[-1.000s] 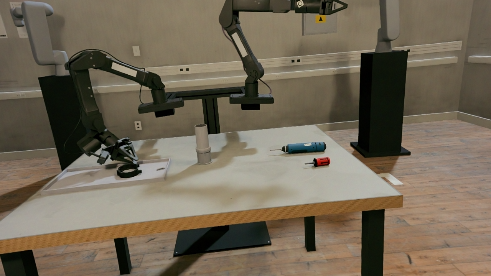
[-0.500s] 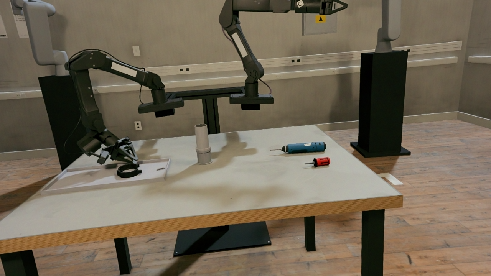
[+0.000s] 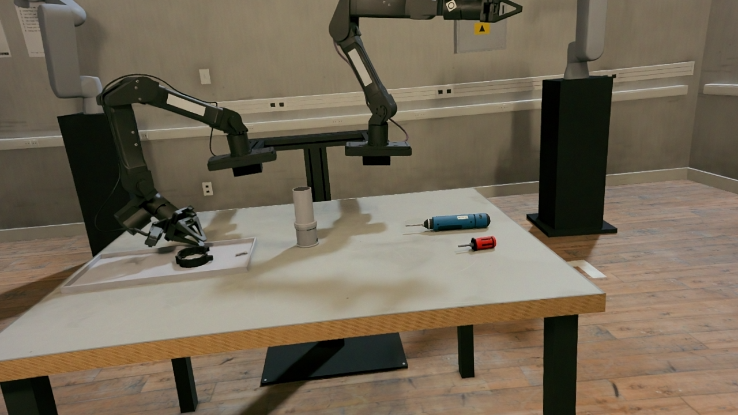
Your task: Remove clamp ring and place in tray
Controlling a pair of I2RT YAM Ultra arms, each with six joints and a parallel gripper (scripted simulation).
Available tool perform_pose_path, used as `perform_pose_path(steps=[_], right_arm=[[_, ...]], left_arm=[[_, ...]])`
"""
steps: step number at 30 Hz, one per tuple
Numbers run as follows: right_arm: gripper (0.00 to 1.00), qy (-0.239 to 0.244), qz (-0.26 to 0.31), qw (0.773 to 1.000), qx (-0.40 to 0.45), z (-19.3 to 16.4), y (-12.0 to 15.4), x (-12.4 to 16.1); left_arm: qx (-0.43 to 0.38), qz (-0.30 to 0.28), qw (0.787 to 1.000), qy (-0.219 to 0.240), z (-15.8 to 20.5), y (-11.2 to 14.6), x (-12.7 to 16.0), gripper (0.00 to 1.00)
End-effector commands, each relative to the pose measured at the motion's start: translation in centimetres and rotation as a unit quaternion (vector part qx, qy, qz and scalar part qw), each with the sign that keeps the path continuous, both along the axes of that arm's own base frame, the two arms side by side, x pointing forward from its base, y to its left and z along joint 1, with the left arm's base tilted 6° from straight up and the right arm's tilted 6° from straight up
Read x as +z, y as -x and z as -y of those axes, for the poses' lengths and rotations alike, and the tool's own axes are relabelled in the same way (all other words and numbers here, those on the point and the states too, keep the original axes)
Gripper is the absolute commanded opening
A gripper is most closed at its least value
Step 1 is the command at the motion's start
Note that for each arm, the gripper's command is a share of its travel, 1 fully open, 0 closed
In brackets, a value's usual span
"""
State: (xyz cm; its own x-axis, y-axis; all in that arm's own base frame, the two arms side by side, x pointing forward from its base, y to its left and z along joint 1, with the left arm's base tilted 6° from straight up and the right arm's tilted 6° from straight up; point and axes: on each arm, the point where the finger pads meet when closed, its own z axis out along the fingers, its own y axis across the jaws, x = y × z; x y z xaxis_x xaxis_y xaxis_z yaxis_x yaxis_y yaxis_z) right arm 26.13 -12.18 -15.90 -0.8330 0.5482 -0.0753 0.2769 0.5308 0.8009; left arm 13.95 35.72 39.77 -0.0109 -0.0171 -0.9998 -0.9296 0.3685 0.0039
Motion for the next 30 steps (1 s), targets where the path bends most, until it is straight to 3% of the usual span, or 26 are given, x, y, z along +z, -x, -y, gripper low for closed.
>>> perform_pose_path(steps=[1,30], right_arm=[[0.20,0.008,0.011,1.000,-0.002,1.2,-0.3,0.1],[0.20,0.008,0.009,1.000,0.001,1.0,0.0,0.2]], left_arm=[[0.007,0.016,0.999,-0.027,0.6,0.5,2.8,0.20],[0.007,0.016,0.999,-0.027,0.6,0.5,2.8,0.20]])
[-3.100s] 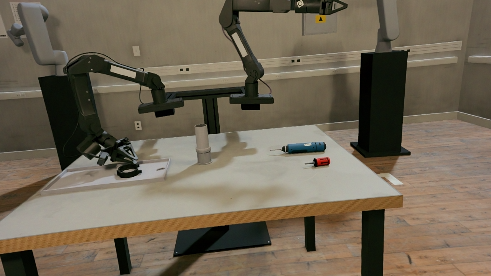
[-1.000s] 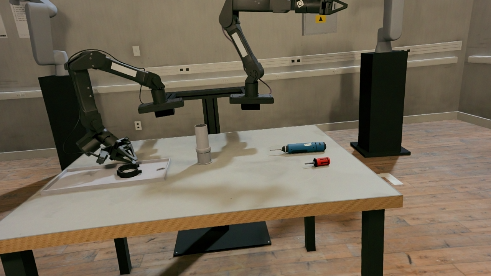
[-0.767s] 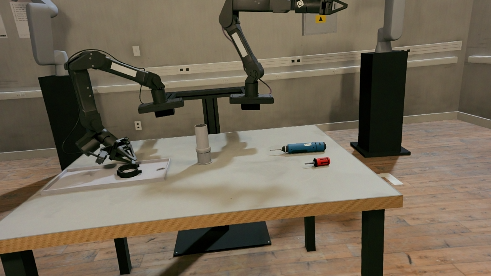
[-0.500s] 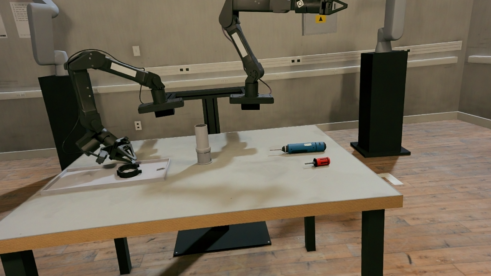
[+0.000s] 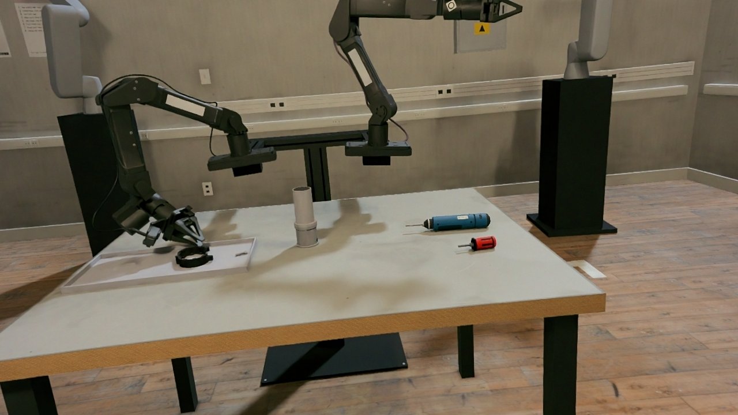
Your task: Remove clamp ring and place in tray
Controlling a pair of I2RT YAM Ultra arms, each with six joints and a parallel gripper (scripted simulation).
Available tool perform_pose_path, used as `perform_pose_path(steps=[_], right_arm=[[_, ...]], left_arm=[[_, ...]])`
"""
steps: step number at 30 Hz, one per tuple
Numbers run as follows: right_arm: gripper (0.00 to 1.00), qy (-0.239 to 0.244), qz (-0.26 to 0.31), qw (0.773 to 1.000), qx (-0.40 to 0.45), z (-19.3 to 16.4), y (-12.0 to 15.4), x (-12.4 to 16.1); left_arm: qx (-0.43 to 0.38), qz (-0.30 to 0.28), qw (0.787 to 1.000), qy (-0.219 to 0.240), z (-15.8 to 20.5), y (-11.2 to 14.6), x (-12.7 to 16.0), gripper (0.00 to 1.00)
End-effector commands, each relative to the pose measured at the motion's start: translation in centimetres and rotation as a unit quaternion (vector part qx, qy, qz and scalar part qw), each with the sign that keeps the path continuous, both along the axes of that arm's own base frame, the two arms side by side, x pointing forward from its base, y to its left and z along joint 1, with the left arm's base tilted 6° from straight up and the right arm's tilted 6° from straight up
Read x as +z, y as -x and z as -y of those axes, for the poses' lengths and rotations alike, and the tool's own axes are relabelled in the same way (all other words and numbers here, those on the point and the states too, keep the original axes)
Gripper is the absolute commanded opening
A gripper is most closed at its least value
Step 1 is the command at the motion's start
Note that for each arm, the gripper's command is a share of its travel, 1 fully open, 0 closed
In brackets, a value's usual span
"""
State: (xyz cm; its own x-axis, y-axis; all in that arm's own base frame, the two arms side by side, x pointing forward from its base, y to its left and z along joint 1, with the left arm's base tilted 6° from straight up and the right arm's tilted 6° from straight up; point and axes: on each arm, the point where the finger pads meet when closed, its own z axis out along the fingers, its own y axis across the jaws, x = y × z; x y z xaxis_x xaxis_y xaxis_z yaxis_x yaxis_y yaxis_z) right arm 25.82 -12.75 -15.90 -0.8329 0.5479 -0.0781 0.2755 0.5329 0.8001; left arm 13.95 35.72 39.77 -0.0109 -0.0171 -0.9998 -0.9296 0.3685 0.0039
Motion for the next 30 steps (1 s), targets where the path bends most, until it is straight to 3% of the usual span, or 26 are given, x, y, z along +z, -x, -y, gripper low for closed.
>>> perform_pose_path(steps=[1,22,27,30], right_arm=[[0.20,0.006,0.009,1.000,0.001,0.5,-0.3,0.2],[0.20,0.020,0.018,1.000,-0.002,2.6,0.0,1.8],[0.20,0.007,0.009,1.000,0.001,1.4,0.4,1.2],[0.20,0.021,0.016,1.000,-0.001,2.8,0.2,2.0]], left_arm=[[0.007,0.016,0.999,-0.027,0.6,0.5,2.8,0.20],[0.007,0.016,0.999,-0.027,0.6,0.5,2.8,0.20],[0.007,0.016,0.999,-0.027,0.6,0.5,2.8,0.20],[0.007,0.016,0.999,-0.027,0.6,0.5,2.8,0.20]])
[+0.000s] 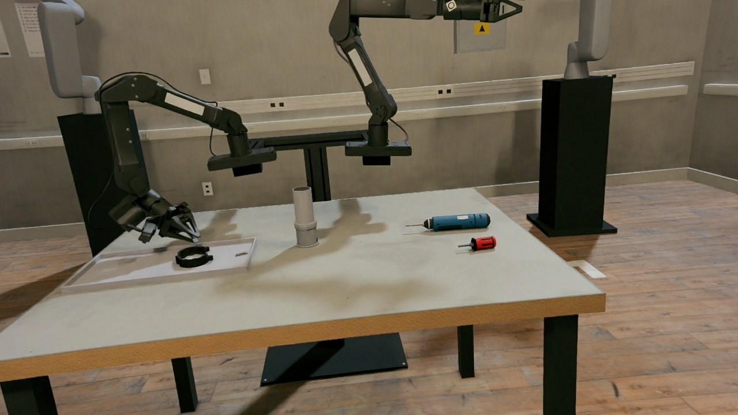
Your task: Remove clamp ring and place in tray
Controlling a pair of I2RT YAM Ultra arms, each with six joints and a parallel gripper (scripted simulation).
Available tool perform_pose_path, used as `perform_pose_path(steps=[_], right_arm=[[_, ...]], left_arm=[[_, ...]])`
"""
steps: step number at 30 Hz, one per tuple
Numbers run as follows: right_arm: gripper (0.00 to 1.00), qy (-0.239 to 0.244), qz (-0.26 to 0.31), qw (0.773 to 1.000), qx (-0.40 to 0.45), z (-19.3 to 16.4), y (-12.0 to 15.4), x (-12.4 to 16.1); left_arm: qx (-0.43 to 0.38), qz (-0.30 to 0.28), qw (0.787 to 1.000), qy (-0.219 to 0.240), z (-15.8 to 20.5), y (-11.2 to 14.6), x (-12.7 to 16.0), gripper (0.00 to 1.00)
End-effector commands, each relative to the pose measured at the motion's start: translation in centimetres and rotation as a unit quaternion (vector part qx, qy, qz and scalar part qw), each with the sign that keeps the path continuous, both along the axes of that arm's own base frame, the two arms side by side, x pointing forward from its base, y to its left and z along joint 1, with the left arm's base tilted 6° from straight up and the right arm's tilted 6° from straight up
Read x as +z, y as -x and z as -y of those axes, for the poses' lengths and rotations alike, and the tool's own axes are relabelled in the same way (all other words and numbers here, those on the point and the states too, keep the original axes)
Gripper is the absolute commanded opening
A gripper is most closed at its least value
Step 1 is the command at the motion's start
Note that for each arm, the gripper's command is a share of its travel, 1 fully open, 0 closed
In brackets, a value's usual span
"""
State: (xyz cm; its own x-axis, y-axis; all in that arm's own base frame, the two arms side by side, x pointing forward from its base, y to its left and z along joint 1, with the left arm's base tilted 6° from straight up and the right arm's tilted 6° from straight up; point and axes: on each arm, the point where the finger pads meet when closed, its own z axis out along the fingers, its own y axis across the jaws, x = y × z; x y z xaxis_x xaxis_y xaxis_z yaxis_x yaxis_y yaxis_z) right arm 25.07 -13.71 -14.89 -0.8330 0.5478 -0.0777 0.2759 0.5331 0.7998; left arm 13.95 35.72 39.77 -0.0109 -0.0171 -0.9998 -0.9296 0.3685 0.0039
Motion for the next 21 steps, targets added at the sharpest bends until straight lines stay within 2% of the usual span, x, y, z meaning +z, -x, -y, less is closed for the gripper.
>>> perform_pose_path(steps=[1,9,14,16,21], right_arm=[[0.20,0.020,0.017,1.000,-0.001,1.9,-0.5,1.1],[0.20,0.020,0.017,1.000,-0.002,2.5,0.0,1.7],[0.20,0.006,0.009,1.000,0.001,1.3,0.4,1.2],[0.20,0.020,0.016,1.000,-0.001,2.6,0.2,1.8],[0.20,0.020,0.016,1.000,-0.001,3.0,0.5,2.3]], left_arm=[[0.007,0.016,0.999,-0.027,0.6,0.5,2.8,0.20],[0.007,0.016,0.999,-0.027,0.6,0.5,2.8,0.20],[0.007,0.016,0.999,-0.027,0.6,0.5,2.8,0.20],[0.007,0.016,0.999,-0.027,0.6,0.5,2.8,0.20],[0.007,0.016,0.999,-0.027,0.6,0.5,2.8,0.20]])
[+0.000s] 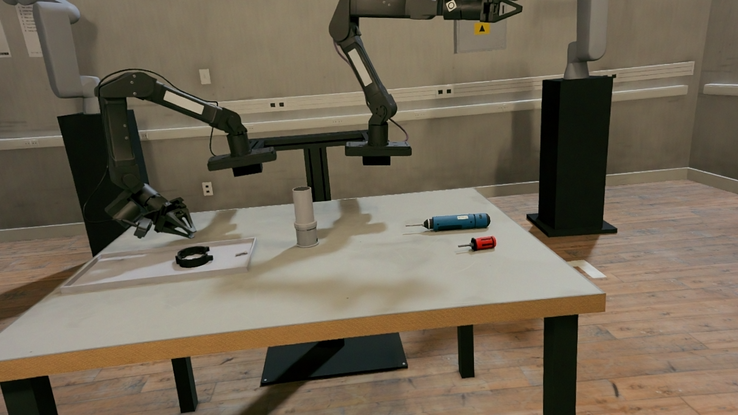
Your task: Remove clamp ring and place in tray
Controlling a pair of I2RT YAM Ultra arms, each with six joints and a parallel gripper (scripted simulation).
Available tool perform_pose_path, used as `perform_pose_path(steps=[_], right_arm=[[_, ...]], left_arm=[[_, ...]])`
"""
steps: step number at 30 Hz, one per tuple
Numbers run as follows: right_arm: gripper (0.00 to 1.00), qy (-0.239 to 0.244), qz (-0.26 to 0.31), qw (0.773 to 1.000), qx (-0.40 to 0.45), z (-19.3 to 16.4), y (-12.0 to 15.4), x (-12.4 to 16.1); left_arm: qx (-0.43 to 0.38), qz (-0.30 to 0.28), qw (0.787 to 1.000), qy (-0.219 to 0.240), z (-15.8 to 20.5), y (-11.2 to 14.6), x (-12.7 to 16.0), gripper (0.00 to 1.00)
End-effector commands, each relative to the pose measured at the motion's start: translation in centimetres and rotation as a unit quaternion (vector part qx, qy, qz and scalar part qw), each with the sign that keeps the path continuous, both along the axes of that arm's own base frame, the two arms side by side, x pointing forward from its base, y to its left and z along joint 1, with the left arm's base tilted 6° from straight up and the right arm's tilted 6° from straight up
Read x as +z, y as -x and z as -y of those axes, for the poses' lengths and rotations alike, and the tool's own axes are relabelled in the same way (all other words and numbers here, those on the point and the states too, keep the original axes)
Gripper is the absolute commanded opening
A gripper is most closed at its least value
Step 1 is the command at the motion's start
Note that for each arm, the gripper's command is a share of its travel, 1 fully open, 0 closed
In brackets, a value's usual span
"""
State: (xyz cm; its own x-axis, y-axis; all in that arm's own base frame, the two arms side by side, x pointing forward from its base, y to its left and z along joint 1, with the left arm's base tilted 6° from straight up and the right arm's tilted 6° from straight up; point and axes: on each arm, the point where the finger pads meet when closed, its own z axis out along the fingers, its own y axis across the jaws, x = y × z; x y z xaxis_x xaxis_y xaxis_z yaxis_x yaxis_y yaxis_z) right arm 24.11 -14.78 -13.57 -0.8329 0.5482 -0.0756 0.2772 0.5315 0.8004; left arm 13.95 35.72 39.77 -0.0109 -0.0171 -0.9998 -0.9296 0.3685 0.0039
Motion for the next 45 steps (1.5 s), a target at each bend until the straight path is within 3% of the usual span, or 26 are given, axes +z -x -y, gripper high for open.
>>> perform_pose_path(steps=[1,10,22,27,45], right_arm=[[0.20,0.018,0.014,1.000,-0.001,1.8,-0.3,0.8],[0.20,0.007,0.009,1.000,0.001,1.2,0.1,0.8],[0.20,0.021,0.018,1.000,-0.002,2.8,0.2,1.9],[0.20,0.007,0.009,1.000,0.001,1.6,0.5,1.3],[0.20,0.002,0.009,1.000,-0.001,1.0,1.0,4.5]], left_arm=[[0.007,0.016,0.999,-0.027,0.6,0.5,2.8,0.20],[0.007,0.016,0.999,-0.027,0.6,0.5,2.8,0.20],[0.007,0.016,0.999,-0.027,0.6,0.5,2.8,0.20],[0.007,0.016,0.999,-0.027,0.6,0.5,2.8,0.20],[0.007,0.016,0.999,-0.027,0.6,0.5,2.8,0.20]])
